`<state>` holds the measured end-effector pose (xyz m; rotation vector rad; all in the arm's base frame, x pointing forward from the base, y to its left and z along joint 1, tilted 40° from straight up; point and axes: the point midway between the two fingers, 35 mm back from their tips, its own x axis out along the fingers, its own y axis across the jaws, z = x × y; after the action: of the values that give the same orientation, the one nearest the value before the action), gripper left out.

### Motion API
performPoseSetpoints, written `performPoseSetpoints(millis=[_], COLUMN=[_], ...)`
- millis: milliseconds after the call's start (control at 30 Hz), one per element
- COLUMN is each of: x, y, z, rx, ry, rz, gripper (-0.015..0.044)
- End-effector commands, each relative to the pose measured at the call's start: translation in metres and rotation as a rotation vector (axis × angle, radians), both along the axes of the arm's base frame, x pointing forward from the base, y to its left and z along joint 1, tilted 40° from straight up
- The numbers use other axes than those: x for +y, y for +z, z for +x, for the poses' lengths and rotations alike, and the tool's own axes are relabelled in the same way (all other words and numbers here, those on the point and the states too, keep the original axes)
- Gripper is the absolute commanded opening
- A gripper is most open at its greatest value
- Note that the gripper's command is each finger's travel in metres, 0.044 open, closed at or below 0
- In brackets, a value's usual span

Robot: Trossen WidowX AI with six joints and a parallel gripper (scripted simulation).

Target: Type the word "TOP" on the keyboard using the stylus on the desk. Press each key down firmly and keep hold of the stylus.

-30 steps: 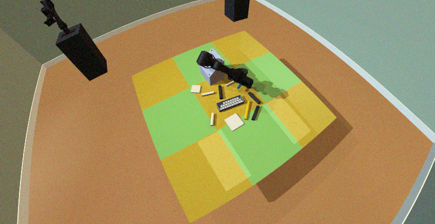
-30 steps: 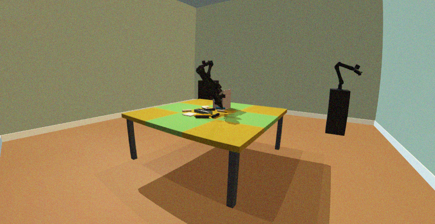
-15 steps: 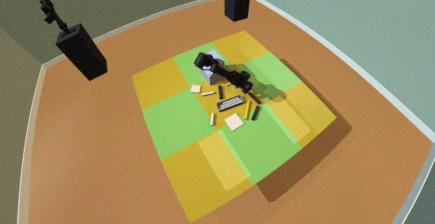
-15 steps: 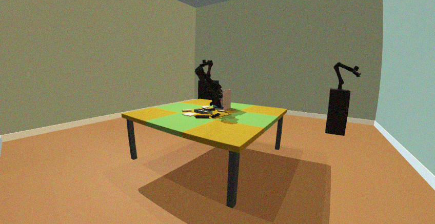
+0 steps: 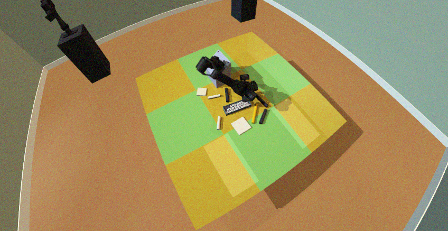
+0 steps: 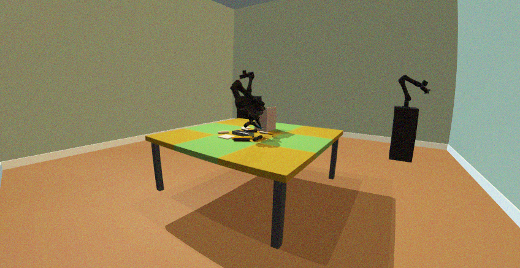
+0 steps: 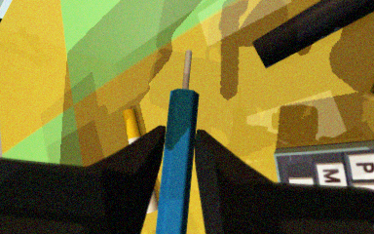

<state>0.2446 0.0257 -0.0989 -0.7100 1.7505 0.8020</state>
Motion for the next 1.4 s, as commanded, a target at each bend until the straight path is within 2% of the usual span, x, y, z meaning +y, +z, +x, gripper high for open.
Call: performPoseSetpoints(millis=[0, 700, 1367], x=[-0.005, -0.036, -0.070], y=[0.008, 0.054, 0.105], z=[0.006, 0.028, 0.038], rx=[-0.004, 0.033, 0.154], ry=[-0.164, -1.049, -1.874], rz=[-0.019, -0.174, -0.373], gripper=[0.0000, 0.0000, 0.0000])
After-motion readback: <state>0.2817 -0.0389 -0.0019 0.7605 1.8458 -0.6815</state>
